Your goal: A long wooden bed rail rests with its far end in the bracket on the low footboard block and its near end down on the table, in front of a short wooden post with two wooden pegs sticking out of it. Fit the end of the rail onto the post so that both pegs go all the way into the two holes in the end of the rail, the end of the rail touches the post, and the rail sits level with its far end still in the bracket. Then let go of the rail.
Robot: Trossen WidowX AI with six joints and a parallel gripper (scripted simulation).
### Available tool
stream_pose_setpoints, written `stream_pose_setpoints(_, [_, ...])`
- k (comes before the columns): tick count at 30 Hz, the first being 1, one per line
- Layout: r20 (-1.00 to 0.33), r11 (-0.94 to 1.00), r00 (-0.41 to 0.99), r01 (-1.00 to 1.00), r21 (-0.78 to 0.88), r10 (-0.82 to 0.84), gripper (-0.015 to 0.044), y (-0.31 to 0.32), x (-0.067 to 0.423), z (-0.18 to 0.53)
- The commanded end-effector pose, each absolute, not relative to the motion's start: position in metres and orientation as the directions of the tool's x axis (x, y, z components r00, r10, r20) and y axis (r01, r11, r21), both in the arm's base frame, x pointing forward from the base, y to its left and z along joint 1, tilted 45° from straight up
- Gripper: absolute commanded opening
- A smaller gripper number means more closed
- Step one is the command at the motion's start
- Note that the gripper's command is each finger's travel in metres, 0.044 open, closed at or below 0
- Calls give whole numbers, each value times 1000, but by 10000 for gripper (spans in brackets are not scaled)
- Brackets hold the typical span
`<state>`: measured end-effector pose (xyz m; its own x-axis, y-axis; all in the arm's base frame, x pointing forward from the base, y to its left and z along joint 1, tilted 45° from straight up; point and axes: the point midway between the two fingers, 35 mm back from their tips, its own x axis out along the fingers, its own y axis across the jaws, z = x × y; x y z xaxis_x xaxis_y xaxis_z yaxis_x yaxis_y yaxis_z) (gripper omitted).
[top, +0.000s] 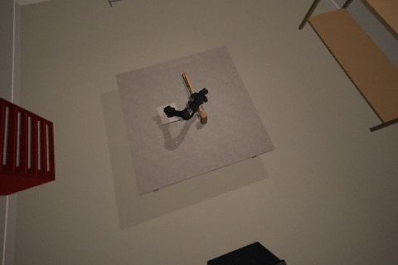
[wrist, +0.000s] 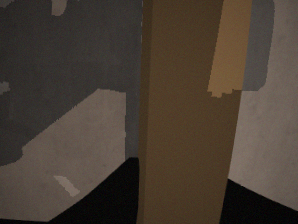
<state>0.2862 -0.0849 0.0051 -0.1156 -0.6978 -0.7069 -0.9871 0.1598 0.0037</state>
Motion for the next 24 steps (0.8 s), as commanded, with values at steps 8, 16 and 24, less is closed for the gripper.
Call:
stream_pose_setpoints(8, [-712, 157, -113, -988, 4, -693, 0, -84, 286, 4])
stream_pose_setpoints(16, [-712, 157, -113, -988, 4, -693, 0, -84, 286, 3])
stream_pose_setpoints(24, [-712, 157, -113, -988, 4, -693, 0, -83, 286, 4])
